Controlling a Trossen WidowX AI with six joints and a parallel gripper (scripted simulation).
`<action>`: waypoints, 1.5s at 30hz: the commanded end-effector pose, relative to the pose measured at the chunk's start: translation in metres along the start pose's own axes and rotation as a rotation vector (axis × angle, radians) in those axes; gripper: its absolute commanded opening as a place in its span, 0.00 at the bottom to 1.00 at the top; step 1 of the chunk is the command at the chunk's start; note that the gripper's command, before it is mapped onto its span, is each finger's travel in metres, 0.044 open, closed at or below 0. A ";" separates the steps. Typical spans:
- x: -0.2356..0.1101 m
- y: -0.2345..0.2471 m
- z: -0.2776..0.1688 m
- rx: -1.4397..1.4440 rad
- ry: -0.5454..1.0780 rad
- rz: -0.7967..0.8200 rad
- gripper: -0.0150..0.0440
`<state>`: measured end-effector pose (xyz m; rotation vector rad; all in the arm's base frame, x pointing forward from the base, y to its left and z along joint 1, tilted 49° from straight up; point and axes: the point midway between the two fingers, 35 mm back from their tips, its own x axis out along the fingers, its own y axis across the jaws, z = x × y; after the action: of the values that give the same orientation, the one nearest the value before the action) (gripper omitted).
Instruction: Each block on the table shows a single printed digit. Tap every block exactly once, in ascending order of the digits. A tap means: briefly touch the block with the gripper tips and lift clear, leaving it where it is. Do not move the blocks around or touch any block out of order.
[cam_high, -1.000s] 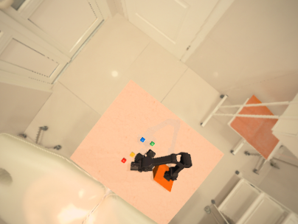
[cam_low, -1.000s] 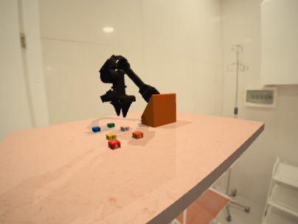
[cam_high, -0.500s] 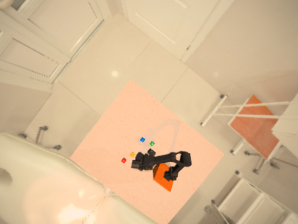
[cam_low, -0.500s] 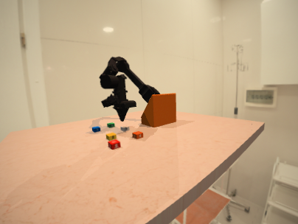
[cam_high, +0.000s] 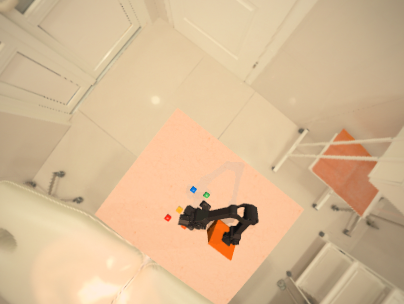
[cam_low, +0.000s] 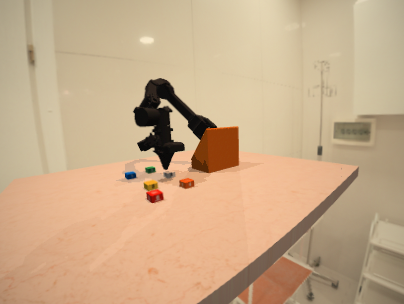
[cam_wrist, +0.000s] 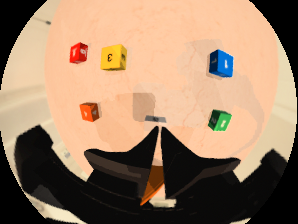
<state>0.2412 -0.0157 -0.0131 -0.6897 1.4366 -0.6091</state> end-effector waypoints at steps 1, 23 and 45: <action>0.007 -0.001 -0.002 -0.009 0.001 -0.008 0.29; -0.074 0.002 0.000 -0.010 0.000 -0.001 0.29; -0.099 -0.086 0.111 -0.006 -0.002 -0.008 0.29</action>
<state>0.3369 0.0152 0.1080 -0.6812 1.4347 -0.6140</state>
